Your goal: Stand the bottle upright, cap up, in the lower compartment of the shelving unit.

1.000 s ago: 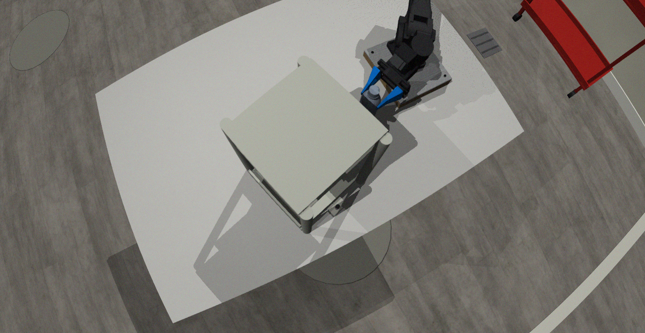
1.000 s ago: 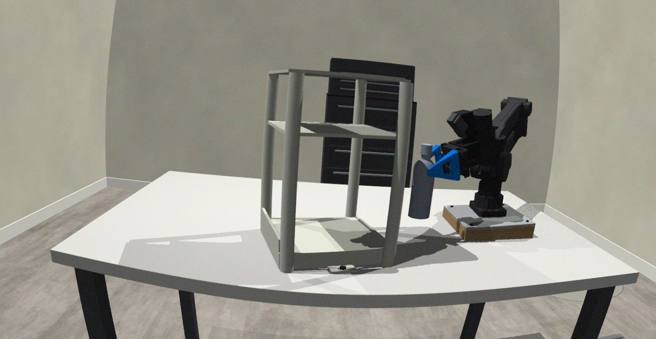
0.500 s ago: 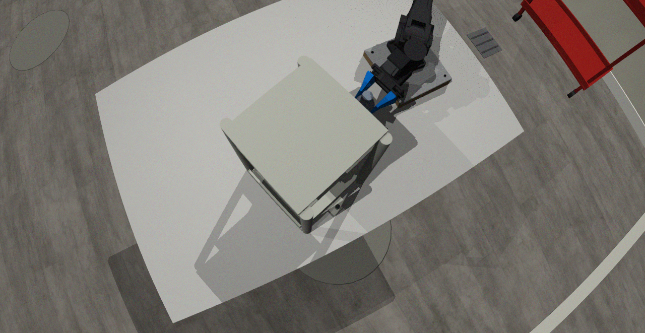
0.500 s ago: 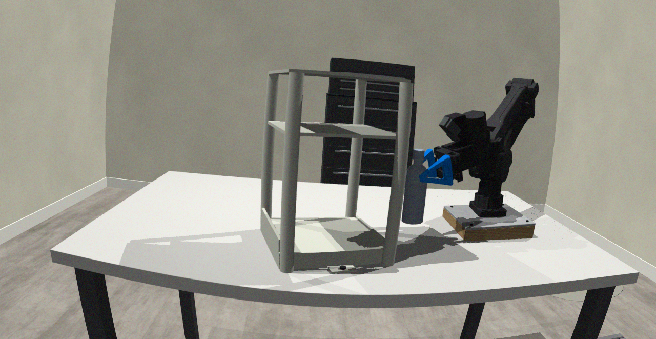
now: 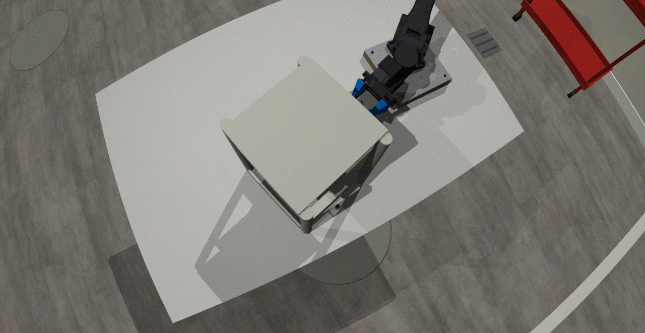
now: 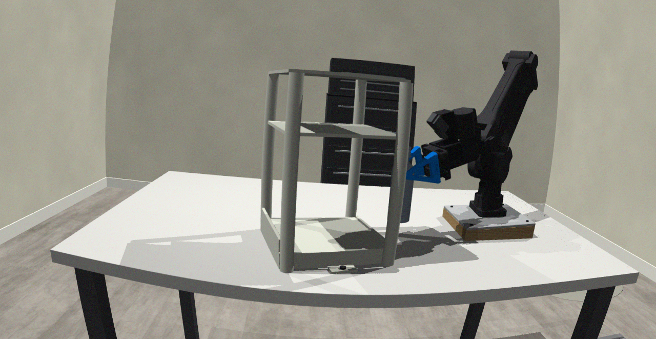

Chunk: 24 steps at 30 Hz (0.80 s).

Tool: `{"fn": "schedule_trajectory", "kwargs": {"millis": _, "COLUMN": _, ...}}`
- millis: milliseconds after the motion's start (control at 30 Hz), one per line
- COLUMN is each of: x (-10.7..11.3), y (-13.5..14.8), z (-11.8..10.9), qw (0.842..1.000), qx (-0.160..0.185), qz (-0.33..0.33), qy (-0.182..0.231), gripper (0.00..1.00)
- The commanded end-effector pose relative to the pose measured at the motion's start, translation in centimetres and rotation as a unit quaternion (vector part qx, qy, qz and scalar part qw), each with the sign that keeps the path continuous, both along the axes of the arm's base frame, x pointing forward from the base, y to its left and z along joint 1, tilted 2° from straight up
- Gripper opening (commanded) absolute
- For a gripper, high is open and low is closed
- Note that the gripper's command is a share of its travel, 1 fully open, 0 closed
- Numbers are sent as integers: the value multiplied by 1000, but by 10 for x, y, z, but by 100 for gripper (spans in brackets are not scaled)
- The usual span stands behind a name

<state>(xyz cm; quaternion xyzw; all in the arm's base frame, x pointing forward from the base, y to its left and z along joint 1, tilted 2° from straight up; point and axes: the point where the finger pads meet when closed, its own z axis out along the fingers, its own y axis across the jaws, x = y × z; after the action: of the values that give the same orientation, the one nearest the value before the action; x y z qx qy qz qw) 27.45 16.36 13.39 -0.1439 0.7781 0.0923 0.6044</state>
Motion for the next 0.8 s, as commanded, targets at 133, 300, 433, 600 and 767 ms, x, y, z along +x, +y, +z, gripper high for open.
{"fn": "schedule_trajectory", "kwargs": {"millis": 133, "x": 19, "y": 14, "z": 39, "qw": 999, "qx": 29, "qz": 0, "qy": -37, "gripper": 37}}
{"fn": "schedule_trajectory", "kwargs": {"millis": 300, "x": 18, "y": 15, "z": 39, "qw": 999, "qx": 30, "qz": 0, "qy": -37, "gripper": 37}}
{"fn": "schedule_trajectory", "kwargs": {"millis": 433, "x": 18, "y": 15, "z": 39, "qw": 999, "qx": 30, "qz": 0, "qy": -37, "gripper": 37}}
{"fn": "schedule_trajectory", "kwargs": {"millis": 600, "x": 18, "y": 15, "z": 39, "qw": 999, "qx": 30, "qz": 0, "qy": -37, "gripper": 37}}
{"fn": "schedule_trajectory", "kwargs": {"millis": 767, "x": 19, "y": 16, "z": 40, "qw": 999, "qx": 30, "qz": 1, "qy": -37, "gripper": 37}}
